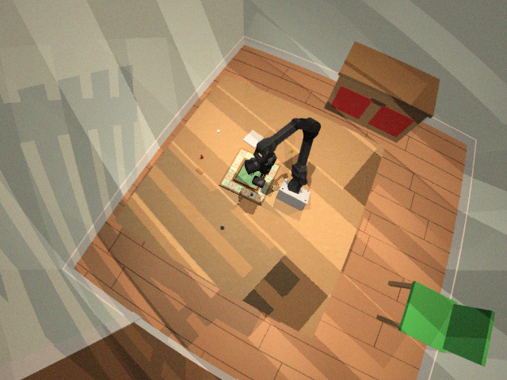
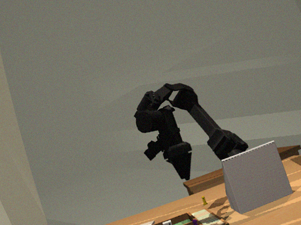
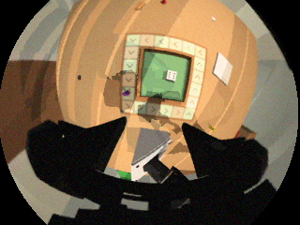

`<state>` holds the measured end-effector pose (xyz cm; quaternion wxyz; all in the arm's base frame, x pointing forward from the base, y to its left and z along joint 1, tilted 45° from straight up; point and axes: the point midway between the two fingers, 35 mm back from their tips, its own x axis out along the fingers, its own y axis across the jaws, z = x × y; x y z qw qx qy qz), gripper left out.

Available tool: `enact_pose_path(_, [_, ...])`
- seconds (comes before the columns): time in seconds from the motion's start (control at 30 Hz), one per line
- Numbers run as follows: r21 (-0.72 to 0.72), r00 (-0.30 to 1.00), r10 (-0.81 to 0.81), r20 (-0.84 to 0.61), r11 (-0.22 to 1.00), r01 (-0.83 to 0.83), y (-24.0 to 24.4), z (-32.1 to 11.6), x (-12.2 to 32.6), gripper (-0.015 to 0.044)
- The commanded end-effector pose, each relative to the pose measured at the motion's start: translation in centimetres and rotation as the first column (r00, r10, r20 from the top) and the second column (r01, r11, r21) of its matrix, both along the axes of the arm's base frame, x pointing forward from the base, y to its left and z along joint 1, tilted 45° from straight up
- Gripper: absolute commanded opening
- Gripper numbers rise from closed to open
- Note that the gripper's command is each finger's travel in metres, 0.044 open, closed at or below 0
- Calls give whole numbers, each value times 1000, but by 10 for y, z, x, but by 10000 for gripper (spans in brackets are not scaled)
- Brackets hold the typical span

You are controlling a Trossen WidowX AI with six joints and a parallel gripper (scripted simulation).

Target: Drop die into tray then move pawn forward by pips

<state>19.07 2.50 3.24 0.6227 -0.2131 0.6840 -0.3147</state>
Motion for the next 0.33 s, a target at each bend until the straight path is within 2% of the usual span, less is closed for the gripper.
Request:
enact_pose_path(0.0, [-9, 999, -40, 25, 999, 41, -8, 25, -16, 440])
enact_pose_path(0.03, [-2, 1000, -12, 11, 1000, 12, -2, 9, -4, 440])
enact_pose_path(0.3, [-2, 1000, -12, 11, 1000, 12, -2, 9, -4, 440])
